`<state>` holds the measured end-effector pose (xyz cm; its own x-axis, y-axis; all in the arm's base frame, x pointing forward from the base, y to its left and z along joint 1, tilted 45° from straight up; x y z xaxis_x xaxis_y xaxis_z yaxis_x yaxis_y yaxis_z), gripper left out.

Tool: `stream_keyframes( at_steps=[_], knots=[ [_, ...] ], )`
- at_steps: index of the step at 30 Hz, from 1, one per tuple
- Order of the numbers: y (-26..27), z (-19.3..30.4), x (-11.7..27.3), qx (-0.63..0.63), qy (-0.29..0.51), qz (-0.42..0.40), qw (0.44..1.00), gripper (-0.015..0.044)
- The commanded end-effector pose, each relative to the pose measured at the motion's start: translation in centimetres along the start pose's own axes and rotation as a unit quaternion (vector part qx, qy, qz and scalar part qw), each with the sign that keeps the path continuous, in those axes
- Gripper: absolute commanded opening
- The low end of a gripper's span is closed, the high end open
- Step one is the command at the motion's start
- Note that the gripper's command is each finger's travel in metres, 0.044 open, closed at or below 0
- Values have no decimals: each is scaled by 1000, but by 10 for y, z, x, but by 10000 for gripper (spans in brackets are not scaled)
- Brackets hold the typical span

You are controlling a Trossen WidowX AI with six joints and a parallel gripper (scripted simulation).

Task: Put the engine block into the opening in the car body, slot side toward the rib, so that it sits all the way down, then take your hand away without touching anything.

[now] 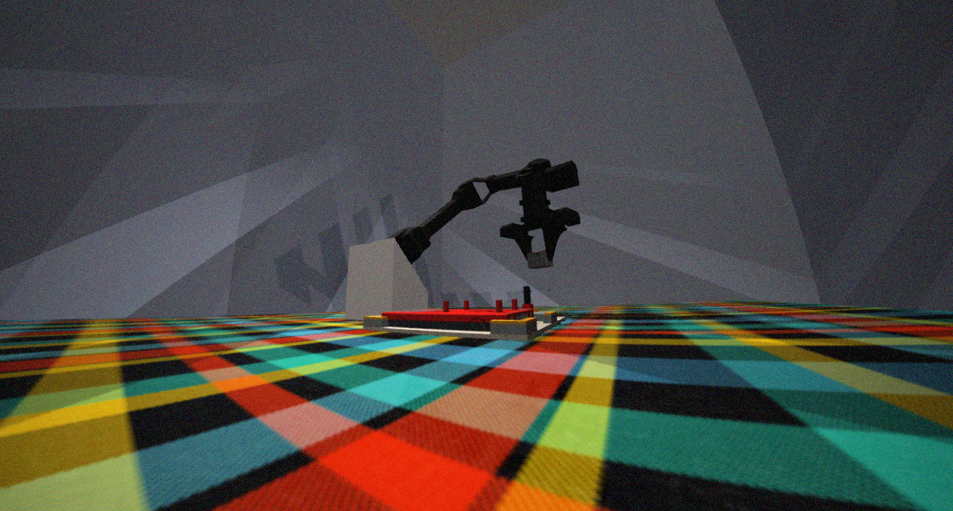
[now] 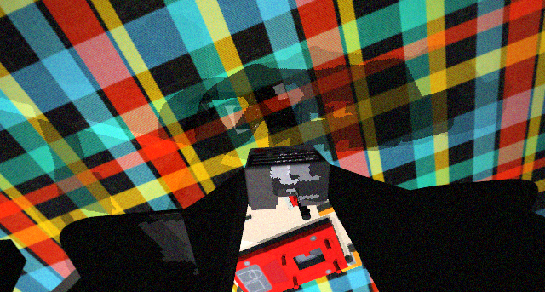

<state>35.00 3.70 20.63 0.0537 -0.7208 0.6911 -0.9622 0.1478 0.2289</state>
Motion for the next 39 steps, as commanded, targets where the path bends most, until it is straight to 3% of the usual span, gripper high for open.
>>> stream_keyframes(
  at_steps=[1, 24, 39],
  knots=[
    [0, 6, 1, -4, -14, 2, 1000, 0],
    [-3, 88, -31, -2, -340, -11, 940, 0],
    [-3, 99, -52, -3, -383, -10, 924, 0]
  ],
)
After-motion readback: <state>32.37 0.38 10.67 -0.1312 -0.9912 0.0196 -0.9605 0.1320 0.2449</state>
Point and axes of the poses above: the point midway between the two fingers, 35 mm back from their tips, its own x axis back along the fingers, its own y axis across the jaws, z = x × y, the point moved 10 cm from there along x, back along the fingers, and after that the axes turned 2 degrees about -x, right-handed, at the moved point
